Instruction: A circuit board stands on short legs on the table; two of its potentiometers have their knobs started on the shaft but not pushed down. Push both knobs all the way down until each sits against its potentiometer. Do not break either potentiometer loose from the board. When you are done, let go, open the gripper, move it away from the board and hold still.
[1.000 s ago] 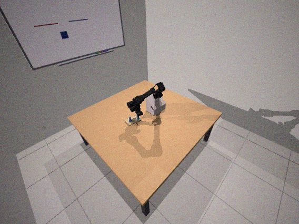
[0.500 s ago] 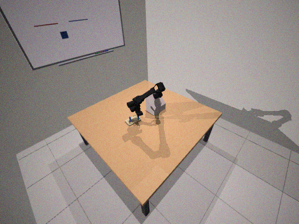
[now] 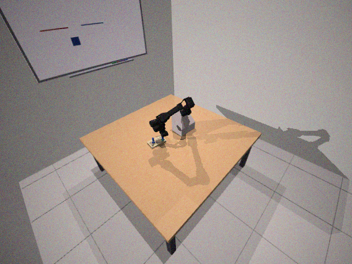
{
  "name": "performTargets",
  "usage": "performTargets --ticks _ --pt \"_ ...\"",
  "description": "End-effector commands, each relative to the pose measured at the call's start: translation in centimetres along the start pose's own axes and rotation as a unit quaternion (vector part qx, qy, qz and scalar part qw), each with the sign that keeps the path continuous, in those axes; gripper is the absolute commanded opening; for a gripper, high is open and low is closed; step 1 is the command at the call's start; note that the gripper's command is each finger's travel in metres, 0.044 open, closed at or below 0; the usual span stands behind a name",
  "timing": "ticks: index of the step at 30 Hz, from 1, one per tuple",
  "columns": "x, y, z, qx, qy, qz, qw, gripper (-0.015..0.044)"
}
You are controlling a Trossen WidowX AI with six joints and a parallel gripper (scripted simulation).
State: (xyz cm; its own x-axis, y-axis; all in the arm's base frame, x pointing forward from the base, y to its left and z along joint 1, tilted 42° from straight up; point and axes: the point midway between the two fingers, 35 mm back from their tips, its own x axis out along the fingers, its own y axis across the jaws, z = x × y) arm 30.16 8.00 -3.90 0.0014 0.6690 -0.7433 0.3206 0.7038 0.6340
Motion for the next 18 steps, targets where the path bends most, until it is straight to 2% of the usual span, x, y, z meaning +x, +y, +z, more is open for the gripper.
performTargets --ticks 1,18 --pt "1.2 0.2 0.0 -0.011 0.006 -0.001 1.0 0.0" --pt "-0.2 0.2 0.1 -0.011 0.006 -0.001 1.0 0.0"
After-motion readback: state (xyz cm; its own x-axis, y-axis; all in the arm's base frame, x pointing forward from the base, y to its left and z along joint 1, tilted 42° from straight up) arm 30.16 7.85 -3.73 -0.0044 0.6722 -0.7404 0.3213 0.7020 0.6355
